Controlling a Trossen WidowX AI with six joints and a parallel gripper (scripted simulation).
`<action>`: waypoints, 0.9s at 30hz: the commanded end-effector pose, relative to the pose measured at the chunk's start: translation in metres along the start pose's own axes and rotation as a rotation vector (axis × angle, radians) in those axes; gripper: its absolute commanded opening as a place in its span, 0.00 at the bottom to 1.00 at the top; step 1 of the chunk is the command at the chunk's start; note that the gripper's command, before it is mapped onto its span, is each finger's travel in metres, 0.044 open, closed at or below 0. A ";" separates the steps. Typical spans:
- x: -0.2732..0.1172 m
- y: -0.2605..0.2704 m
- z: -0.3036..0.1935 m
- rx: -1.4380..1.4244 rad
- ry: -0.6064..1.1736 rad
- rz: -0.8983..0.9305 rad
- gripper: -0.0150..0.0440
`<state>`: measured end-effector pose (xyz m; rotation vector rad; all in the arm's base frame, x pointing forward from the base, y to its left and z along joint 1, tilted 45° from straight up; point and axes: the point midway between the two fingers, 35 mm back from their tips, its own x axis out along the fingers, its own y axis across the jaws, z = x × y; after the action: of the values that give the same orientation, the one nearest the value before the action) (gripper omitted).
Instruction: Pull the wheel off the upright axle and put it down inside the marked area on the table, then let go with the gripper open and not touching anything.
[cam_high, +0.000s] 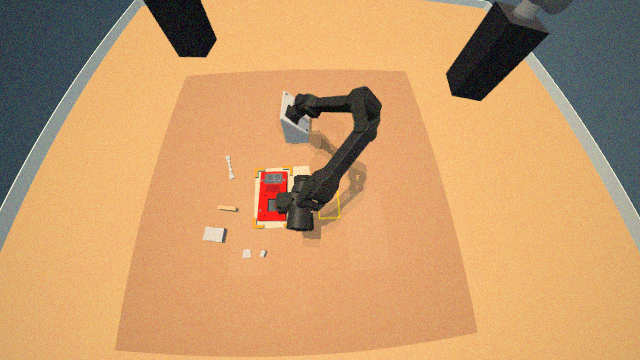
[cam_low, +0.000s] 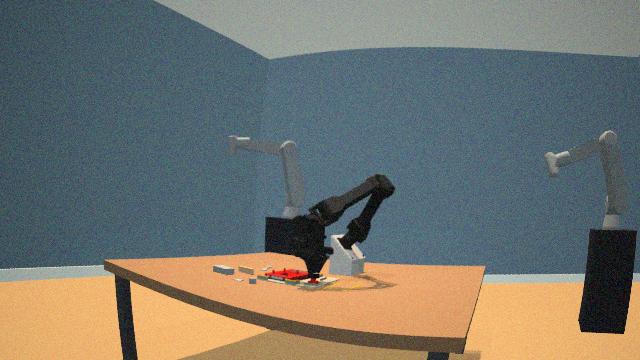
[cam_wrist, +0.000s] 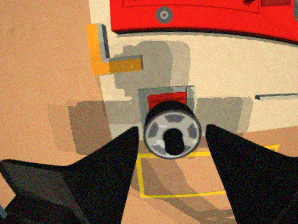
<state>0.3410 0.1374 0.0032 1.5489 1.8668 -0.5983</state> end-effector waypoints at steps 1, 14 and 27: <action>0.000 0.000 0.000 -0.003 0.000 -0.003 0.62; -0.001 0.000 0.000 -0.003 0.000 -0.003 0.30; -0.005 0.000 0.000 -0.002 0.001 -0.001 0.25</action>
<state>0.3413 0.1356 0.0053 1.5474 1.8683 -0.5971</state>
